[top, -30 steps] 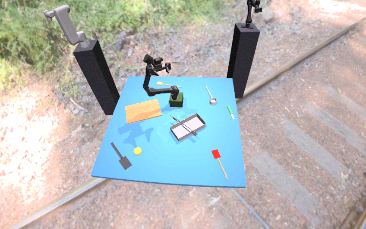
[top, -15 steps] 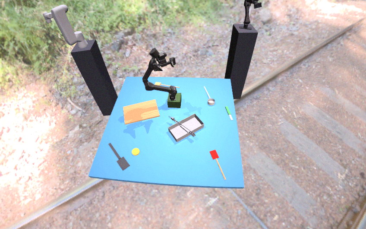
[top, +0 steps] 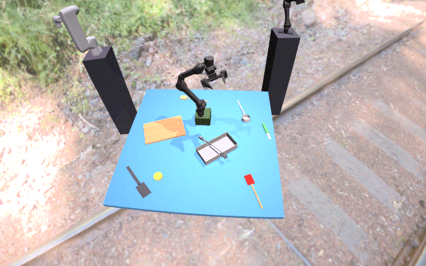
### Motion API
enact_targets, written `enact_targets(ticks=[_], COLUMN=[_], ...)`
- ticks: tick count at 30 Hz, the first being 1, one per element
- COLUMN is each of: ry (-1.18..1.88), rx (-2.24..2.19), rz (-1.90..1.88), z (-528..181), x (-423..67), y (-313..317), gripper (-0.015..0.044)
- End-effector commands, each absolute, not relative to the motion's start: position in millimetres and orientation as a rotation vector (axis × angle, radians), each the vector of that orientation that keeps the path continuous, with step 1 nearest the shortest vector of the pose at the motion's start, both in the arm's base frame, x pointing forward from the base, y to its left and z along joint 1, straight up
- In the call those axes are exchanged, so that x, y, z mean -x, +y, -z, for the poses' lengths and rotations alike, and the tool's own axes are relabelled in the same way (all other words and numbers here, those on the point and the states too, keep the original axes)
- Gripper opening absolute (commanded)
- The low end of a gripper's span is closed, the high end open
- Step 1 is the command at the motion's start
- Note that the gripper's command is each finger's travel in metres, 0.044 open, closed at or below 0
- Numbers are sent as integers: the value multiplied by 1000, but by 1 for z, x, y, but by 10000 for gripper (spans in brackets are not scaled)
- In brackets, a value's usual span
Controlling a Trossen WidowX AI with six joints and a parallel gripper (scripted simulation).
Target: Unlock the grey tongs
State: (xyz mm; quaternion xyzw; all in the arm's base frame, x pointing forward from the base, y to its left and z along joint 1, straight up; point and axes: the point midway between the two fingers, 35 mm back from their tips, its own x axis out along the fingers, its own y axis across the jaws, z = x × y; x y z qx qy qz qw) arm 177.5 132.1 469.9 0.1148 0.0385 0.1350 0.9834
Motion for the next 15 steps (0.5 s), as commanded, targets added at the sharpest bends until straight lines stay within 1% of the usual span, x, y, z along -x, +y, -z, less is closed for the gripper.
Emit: enact_targets(ticks=[1, 8, 10, 15], ry=[194, 464, 537, 686], rx=[-269, -581, -677, -942], rz=[-204, 1, 91, 340], z=[-434, -350, -322, -259], x=[-210, -280, -301, -334], y=[159, 184, 182, 171], gripper=[440, 440, 440, 440])
